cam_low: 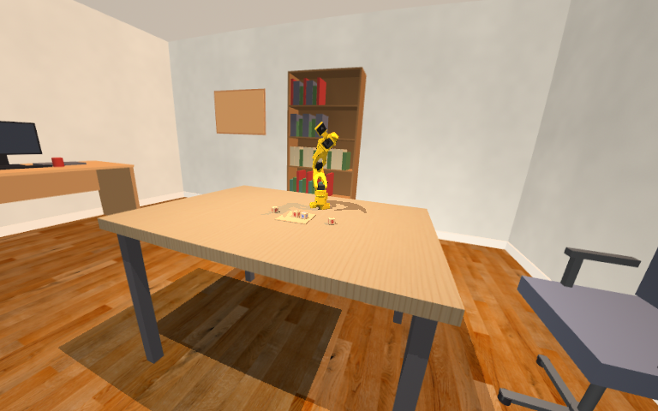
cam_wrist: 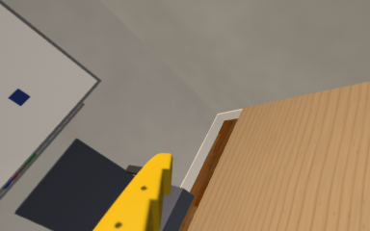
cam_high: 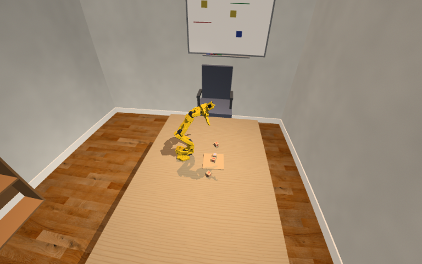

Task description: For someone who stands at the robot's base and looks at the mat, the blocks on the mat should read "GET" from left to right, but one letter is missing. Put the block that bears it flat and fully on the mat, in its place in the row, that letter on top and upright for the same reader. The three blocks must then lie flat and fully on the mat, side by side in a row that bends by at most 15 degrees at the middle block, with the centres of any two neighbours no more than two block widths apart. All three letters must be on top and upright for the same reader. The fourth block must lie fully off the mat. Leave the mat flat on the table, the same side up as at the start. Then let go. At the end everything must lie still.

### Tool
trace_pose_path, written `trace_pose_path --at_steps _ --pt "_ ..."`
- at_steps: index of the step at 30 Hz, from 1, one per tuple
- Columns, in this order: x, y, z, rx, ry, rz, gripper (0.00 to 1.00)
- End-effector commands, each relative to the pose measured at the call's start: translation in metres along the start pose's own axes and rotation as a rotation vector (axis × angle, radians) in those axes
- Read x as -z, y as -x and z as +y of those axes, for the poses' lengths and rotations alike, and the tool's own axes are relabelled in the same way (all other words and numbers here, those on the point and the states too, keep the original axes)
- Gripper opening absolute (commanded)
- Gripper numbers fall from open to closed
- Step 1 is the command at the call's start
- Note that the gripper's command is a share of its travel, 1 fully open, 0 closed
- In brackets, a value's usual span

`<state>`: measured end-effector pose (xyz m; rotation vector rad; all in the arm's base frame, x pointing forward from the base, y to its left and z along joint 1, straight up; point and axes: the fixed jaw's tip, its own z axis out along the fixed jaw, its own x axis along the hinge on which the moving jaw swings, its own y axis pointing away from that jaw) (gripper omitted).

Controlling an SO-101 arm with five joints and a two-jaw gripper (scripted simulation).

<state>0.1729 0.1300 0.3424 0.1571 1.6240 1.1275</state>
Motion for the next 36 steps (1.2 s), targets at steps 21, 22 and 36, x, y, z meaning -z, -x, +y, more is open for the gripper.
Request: trace_pose_path --at_steps 21,22,36 --pt "0.0 0.0 0.0 -0.001 0.001 -0.001 1.0" --pt "0.0 0.0 0.0 -0.001 0.001 -0.001 1.0" --pt "-0.008 -0.013 -0.014 -0.001 -0.058 0.055 1.0"
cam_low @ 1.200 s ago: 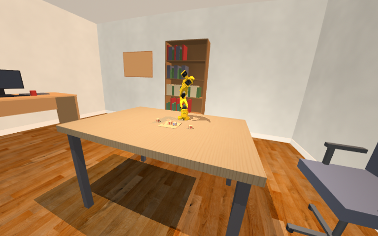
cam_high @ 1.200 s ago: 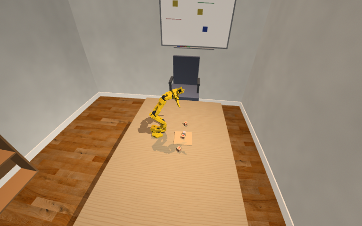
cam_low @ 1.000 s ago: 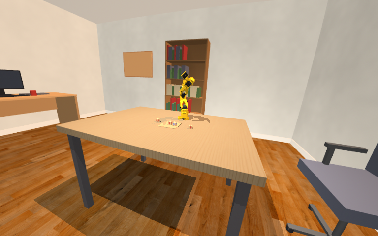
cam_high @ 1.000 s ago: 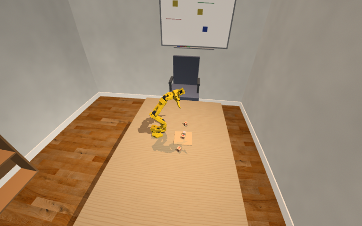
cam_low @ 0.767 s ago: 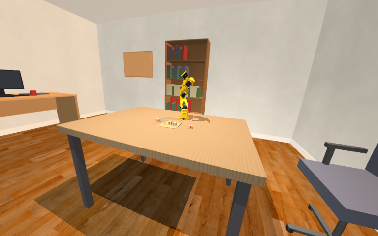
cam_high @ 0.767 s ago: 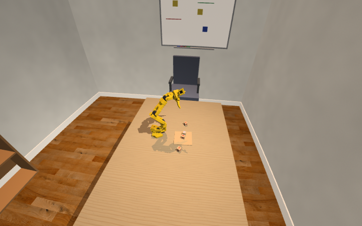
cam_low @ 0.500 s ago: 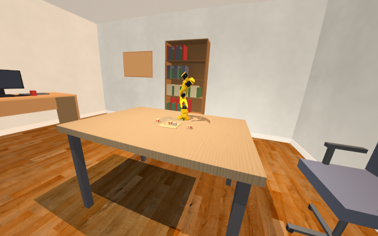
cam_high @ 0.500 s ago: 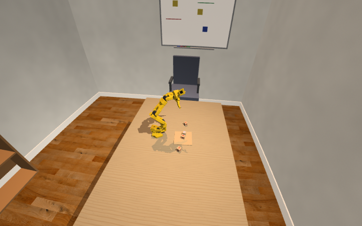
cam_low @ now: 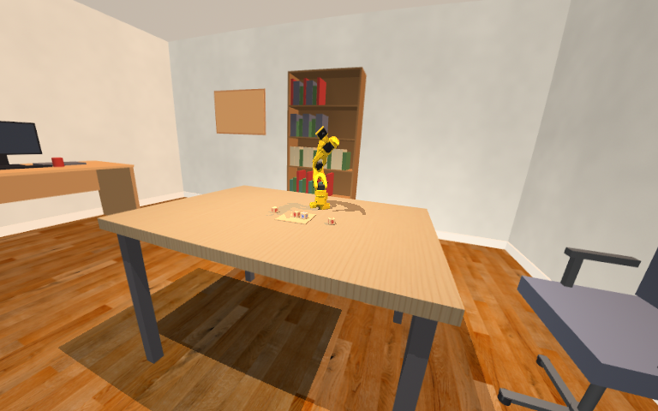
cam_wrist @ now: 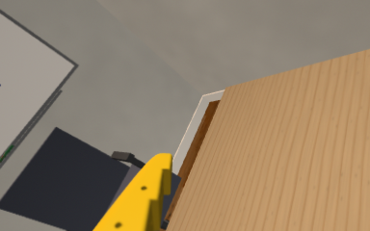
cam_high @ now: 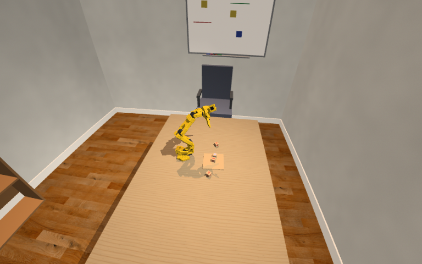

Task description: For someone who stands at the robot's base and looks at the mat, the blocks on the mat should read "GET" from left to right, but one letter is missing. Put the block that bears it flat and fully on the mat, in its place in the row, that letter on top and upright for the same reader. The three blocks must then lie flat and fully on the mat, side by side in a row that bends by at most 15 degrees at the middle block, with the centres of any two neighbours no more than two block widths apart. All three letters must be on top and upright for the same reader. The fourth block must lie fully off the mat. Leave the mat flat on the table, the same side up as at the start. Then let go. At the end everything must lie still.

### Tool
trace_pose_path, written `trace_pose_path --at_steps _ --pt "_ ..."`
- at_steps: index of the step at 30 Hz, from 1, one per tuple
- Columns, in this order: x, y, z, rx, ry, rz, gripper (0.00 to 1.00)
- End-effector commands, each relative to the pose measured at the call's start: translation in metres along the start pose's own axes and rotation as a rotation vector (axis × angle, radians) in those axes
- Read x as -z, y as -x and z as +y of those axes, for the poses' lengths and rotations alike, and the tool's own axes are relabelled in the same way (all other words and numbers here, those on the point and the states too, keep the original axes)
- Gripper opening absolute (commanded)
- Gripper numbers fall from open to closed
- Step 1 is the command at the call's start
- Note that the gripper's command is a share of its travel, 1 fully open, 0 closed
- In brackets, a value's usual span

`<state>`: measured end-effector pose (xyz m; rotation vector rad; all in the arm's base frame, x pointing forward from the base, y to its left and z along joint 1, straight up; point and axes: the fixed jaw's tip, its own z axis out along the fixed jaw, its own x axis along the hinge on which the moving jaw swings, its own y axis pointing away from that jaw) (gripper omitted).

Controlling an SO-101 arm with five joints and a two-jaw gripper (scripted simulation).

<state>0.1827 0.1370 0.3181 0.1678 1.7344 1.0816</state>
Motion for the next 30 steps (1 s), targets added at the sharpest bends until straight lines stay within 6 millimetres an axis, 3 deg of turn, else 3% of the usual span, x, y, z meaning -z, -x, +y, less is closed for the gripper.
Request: trace_pose_path --at_steps 1,30 --pt "0.004 0.005 0.005 -0.001 0.022 -0.021 1.0" --pt "0.049 0.026 0.027 -0.001 0.163 -0.155 1.0"
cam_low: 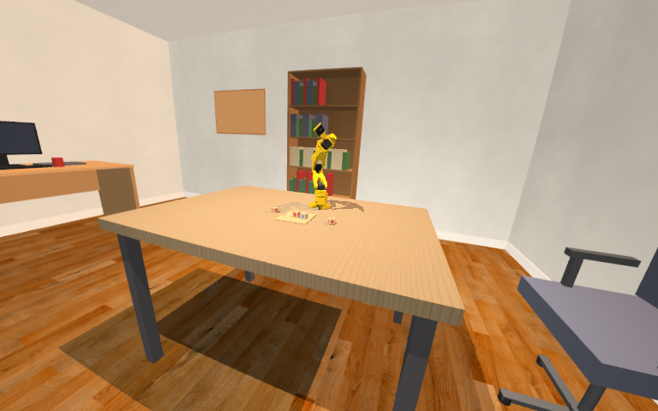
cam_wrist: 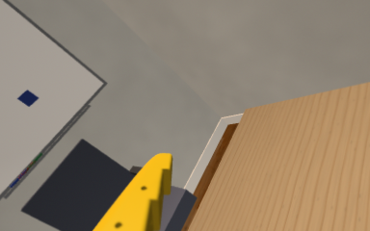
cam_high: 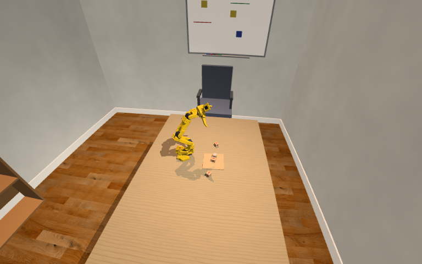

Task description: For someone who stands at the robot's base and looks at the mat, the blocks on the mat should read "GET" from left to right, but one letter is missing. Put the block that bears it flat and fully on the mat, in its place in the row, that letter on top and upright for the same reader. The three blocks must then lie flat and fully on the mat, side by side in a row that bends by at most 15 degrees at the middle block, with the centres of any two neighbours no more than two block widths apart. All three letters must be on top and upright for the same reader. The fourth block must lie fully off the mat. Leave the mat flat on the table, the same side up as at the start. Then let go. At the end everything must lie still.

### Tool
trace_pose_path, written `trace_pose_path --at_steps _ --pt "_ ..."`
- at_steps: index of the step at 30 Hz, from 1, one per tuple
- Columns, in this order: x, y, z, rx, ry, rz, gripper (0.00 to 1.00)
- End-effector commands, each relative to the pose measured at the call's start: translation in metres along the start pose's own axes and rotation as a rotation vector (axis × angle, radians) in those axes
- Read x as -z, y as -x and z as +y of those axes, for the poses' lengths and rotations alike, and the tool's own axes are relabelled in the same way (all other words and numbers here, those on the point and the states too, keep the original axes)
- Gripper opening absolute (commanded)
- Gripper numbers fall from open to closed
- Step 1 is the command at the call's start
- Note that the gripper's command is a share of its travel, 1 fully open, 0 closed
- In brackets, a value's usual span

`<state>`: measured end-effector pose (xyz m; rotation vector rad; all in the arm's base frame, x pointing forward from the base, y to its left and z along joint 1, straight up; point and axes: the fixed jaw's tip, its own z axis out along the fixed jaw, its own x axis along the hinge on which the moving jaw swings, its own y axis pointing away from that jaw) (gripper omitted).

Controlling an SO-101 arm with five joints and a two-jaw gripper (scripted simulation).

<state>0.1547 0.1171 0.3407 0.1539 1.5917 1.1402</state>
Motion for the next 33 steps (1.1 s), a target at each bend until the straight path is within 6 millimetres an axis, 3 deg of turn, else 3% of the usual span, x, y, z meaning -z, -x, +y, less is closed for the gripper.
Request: trace_pose_path --at_steps 1,33 --pt "0.0113 0.0131 0.0136 -0.001 0.063 -0.059 1.0" --pt "0.017 0.016 0.0166 -0.001 0.081 -0.077 1.0"
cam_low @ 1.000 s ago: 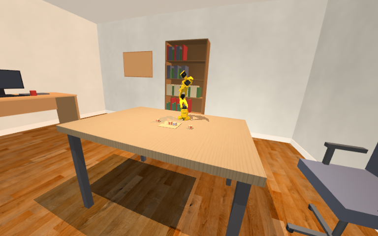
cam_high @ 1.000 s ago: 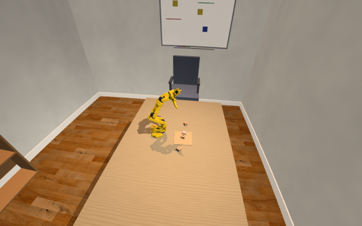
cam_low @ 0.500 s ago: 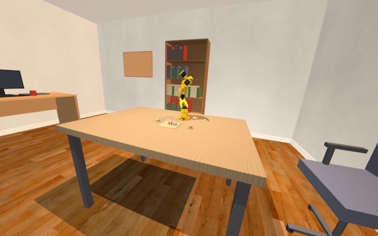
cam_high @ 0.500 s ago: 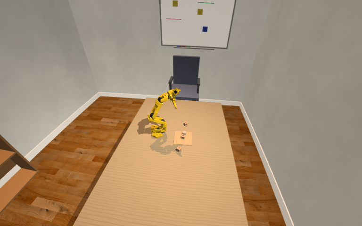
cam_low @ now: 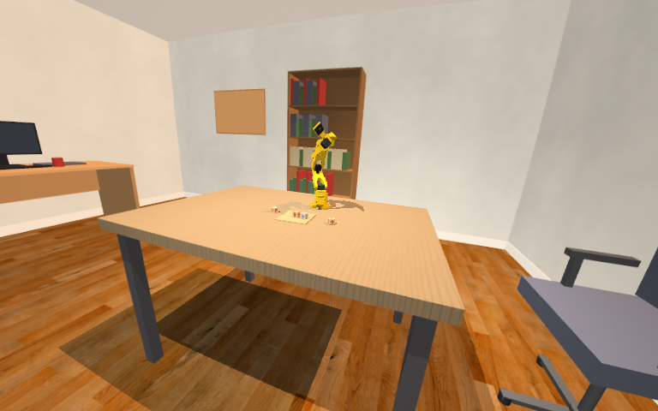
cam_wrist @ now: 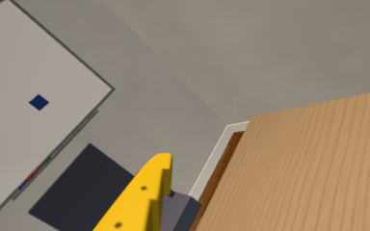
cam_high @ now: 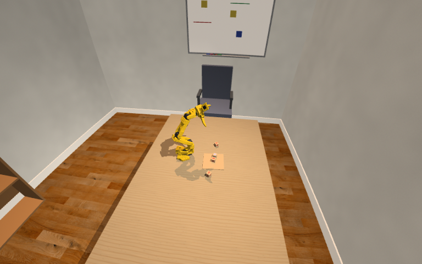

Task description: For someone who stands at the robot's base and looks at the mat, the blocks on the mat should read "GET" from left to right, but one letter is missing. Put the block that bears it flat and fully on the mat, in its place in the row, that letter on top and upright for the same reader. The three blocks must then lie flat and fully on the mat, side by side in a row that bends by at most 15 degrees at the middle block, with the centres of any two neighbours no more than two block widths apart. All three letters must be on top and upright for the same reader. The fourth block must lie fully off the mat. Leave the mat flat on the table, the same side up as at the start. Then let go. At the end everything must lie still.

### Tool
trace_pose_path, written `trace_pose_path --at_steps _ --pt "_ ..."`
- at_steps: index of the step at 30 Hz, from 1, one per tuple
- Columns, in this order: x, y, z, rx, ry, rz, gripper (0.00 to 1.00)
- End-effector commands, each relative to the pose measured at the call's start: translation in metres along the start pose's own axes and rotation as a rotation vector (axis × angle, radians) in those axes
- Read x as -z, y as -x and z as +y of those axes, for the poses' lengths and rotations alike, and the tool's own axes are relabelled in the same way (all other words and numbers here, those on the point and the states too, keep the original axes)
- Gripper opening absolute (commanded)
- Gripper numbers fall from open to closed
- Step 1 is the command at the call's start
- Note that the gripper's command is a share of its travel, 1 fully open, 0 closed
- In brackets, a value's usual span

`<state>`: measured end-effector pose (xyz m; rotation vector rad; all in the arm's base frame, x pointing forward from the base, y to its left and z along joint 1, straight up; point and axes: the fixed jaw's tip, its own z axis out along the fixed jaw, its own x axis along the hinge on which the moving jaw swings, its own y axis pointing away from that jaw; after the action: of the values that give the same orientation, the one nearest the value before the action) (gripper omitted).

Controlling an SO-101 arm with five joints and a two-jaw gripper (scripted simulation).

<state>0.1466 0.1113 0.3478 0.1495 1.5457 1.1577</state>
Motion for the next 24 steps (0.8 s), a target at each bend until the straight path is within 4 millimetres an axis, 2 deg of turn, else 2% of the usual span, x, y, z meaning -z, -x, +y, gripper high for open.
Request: trace_pose_path --at_steps 1,7,15,24 --pt "0.007 0.011 0.011 -0.001 0.048 -0.046 1.0" --pt "0.006 0.009 0.007 0.013 0.028 -0.04 1.0" --pt "0.0 0.001 -0.018 0.1 -0.105 0.005 1.0" --pt "0.0 -0.001 -0.024 0.118 -0.134 0.016 1.0"
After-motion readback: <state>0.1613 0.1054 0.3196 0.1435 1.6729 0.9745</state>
